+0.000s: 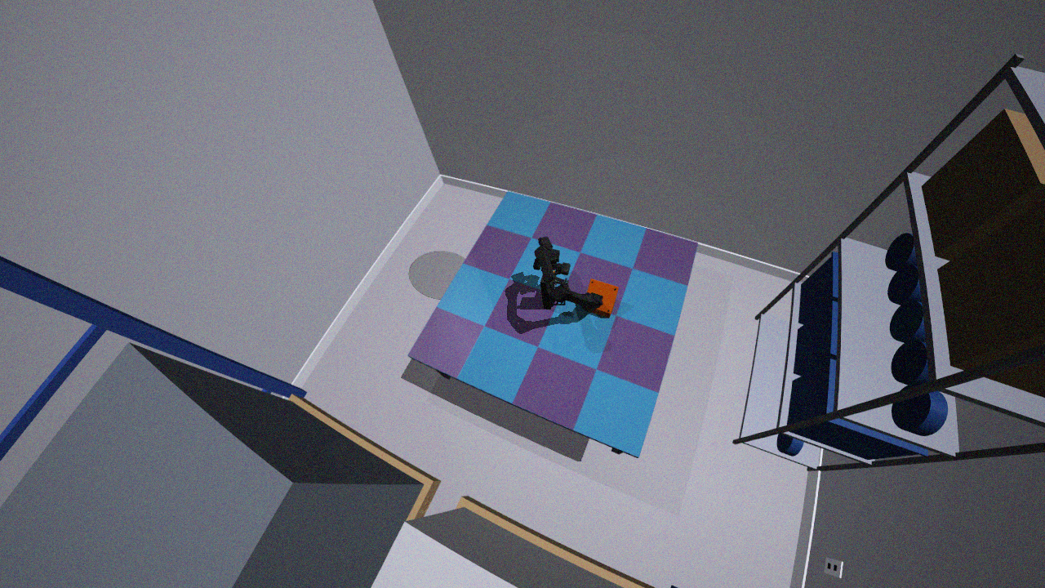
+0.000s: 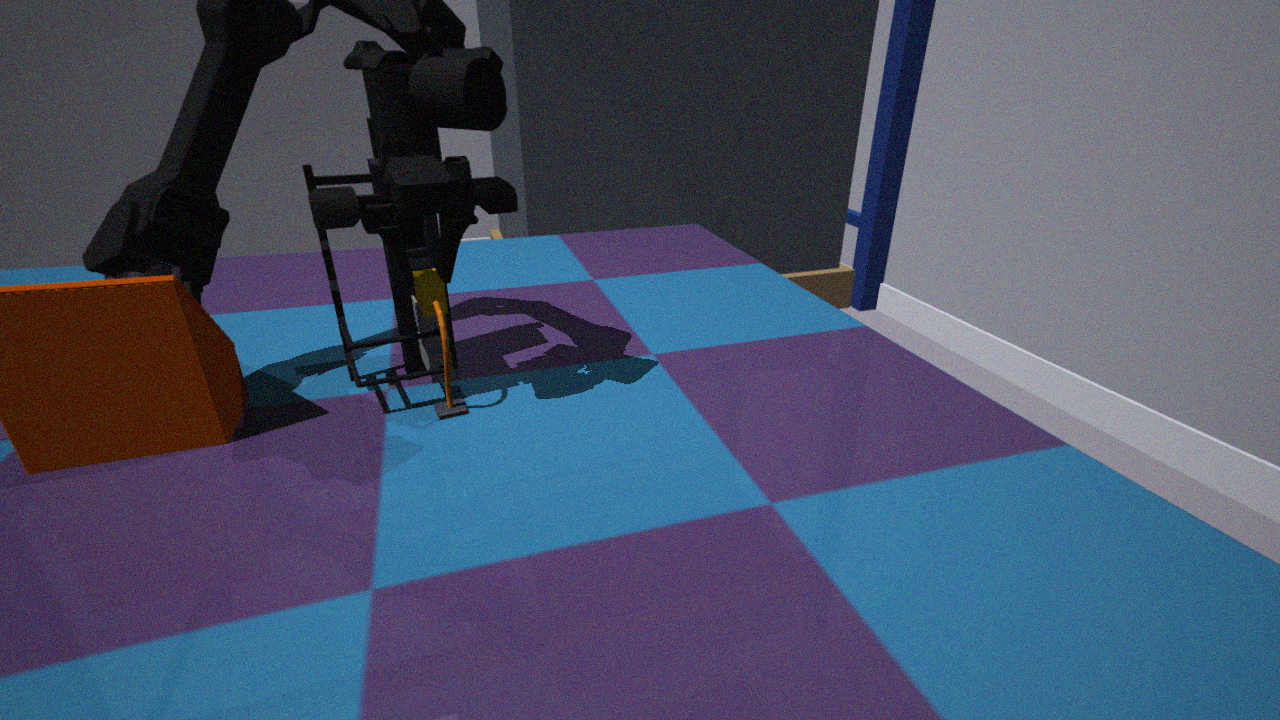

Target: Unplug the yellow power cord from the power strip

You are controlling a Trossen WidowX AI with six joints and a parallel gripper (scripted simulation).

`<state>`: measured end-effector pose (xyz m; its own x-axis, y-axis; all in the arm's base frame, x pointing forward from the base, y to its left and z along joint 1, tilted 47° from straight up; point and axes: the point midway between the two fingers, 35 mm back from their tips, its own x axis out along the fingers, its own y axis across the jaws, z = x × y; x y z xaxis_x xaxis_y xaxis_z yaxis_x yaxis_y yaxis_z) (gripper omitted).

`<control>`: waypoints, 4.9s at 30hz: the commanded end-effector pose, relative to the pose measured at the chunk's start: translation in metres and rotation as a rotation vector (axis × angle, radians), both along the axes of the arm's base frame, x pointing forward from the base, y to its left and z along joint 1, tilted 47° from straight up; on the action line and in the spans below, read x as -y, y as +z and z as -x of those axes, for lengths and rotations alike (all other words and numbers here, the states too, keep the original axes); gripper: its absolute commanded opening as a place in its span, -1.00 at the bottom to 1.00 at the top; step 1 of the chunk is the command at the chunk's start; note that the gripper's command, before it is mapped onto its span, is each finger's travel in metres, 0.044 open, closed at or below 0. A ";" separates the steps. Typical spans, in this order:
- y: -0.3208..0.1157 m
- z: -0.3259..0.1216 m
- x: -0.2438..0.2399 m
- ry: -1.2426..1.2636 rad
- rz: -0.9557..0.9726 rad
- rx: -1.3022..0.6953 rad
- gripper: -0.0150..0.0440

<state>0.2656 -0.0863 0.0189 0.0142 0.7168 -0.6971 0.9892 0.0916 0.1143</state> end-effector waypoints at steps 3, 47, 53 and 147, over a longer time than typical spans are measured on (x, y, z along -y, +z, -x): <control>0.000 0.000 0.000 0.000 0.000 0.000 -0.22; -0.027 -0.007 0.030 -0.003 -0.002 -0.007 -0.40; -0.027 -0.007 0.030 -0.003 -0.002 -0.007 0.05; -0.008 -0.003 0.009 -0.001 0.001 -0.001 -0.49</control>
<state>0.2658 -0.0866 0.0175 0.0123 0.7253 -0.6883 0.9895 0.0901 0.1127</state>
